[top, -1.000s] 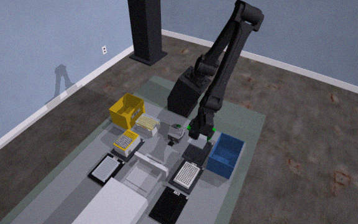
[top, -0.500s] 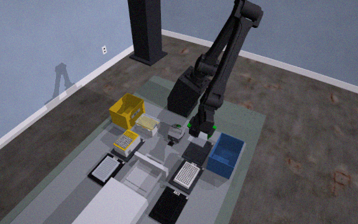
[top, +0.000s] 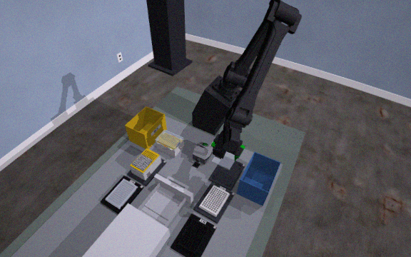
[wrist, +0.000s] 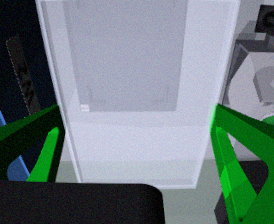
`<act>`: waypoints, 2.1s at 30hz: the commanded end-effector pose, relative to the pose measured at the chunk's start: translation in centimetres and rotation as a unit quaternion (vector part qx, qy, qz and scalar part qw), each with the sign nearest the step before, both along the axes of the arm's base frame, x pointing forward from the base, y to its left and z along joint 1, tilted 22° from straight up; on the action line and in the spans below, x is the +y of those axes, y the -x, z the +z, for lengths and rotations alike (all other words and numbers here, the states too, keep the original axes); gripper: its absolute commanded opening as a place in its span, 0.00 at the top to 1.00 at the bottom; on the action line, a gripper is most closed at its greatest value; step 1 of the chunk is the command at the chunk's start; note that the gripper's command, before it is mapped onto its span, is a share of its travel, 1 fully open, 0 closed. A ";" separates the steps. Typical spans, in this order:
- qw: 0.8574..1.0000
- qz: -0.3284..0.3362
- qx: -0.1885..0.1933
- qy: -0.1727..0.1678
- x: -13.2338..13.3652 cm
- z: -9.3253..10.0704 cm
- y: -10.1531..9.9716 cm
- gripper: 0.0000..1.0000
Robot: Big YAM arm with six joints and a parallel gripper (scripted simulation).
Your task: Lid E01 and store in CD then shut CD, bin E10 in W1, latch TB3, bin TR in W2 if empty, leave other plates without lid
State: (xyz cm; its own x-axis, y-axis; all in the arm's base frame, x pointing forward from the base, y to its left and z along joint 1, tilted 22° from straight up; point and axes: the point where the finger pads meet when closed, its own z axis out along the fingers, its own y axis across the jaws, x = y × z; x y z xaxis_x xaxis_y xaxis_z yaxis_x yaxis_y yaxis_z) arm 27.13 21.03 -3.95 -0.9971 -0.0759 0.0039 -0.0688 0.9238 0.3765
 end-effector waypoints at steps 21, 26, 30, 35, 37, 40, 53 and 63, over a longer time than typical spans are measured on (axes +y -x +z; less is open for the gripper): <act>1.000 0.003 -0.014 -0.005 -3.1 -0.8 -5.6 1.00; 1.000 0.003 -0.016 -0.005 -3.9 -1.1 -6.7 1.00; 1.000 0.003 -0.015 -0.005 -4.6 -1.4 -7.5 1.00; 1.000 0.003 -0.015 -0.004 -5.5 -1.8 -8.5 1.00; 1.000 0.003 -0.015 -0.004 -5.7 -1.9 -8.6 1.00; 1.000 0.002 -0.016 -0.005 -6.0 -2.0 -9.1 1.00; 1.000 0.002 -0.016 -0.004 -8.3 -2.9 -11.7 1.00; 1.000 0.002 -0.016 -0.003 -9.7 -3.5 -13.3 1.00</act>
State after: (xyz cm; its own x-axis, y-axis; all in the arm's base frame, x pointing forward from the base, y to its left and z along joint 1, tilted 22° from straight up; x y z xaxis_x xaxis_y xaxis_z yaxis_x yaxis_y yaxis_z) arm 38.17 12.28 -7.90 -0.9966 -0.0828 0.0037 -0.0753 0.9235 0.3761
